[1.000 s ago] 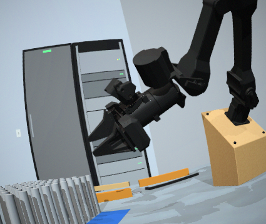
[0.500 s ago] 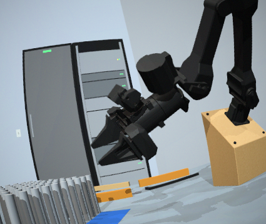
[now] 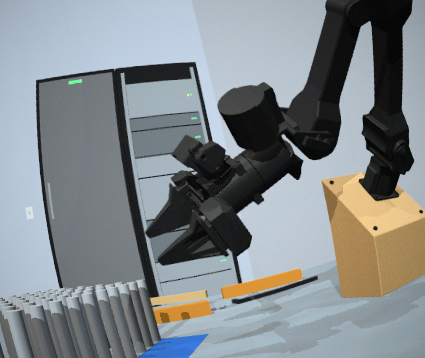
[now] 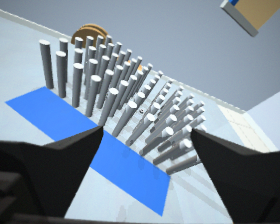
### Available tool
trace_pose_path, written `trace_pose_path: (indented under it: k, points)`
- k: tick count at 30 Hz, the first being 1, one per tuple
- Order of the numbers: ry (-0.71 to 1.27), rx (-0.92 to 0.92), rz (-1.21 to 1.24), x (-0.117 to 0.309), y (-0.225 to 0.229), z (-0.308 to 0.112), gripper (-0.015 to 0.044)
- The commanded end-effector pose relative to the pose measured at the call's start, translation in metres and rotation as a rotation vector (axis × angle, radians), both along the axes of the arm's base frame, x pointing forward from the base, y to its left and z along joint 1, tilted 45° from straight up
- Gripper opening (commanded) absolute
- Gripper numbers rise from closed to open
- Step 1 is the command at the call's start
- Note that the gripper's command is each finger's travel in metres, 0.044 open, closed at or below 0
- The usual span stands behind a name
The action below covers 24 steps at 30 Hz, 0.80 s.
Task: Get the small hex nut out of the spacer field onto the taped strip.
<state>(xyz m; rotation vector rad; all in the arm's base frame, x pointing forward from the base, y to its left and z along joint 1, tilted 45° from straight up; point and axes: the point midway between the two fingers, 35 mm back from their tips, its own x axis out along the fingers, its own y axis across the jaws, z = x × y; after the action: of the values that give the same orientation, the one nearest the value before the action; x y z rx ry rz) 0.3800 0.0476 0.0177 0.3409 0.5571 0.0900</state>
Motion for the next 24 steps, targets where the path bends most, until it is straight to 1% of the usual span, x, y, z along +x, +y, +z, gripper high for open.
trace_pose_path:
  k: [1,3,5,9,13,18,24]
  points:
    - [0.000,-0.005,-0.002,0.000,-0.001,0.000,0.0440]
    - [0.000,-0.005,-0.002,0.000,-0.001,0.000,0.0440]
    - [-0.002,-0.052,0.056,0.002,0.008,0.002,0.0440]
    - [-0.041,-0.313,0.407,0.008,0.060,0.018,0.0440]
    - [-0.137,-0.560,0.770,0.001,0.114,0.041,0.0440]
    - [-0.243,-0.745,1.041,-0.011,0.148,0.059,0.0440]
    - [-0.396,-0.924,1.323,-0.031,0.182,0.081,0.0440]
